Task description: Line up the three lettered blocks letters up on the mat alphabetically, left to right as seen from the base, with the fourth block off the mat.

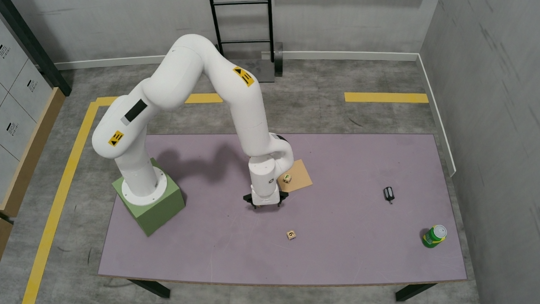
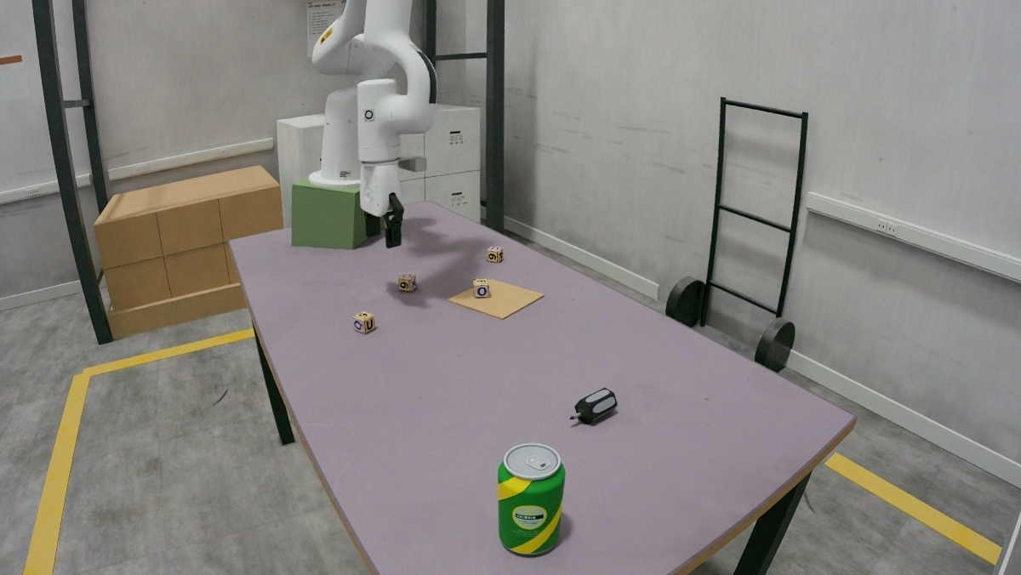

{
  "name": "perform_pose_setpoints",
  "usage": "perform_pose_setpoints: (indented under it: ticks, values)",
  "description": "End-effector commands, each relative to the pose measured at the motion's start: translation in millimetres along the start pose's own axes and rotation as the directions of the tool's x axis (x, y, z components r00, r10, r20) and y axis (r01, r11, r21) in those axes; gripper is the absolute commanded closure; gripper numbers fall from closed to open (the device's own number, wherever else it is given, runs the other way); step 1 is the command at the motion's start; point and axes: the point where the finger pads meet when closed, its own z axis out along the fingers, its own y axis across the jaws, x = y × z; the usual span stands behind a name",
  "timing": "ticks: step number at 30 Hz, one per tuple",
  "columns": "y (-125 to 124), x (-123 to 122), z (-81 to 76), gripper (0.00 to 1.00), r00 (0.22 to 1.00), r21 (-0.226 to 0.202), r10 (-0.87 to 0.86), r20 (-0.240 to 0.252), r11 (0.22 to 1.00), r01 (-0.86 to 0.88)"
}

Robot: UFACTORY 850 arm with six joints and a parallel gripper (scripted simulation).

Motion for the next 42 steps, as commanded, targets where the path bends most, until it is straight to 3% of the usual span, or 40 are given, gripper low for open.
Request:
perform_pose_setpoints:
  ticks: [1,31,33,35,37,39,40,42]
  values:
    - [1,0,-0.7,0.00,1.000,-0.002,0.000,0.001,1.000,0.000]
    - [2,-1,-0.7,0.00,1.000,-0.002,0.000,0.000,1.000,0.000]
    - [16,-10,0.2,0.00,1.000,-0.009,-0.001,-0.008,1.000,0.001]
    - [48,-38,1.6,0.00,1.000,-0.019,-0.003,-0.023,1.000,0.003]
    - [65,-56,2.0,0.00,1.000,-0.022,-0.004,-0.027,1.000,0.004]
    - [67,-58,2.0,0.00,1.000,-0.023,-0.004,-0.027,1.000,0.004]
    - [84,-82,2.0,0.00,1.000,-0.023,-0.005,-0.028,1.000,0.005]
    - [84,-82,2.0,0.00,1.000,-0.023,-0.005,-0.028,1.000,0.005]
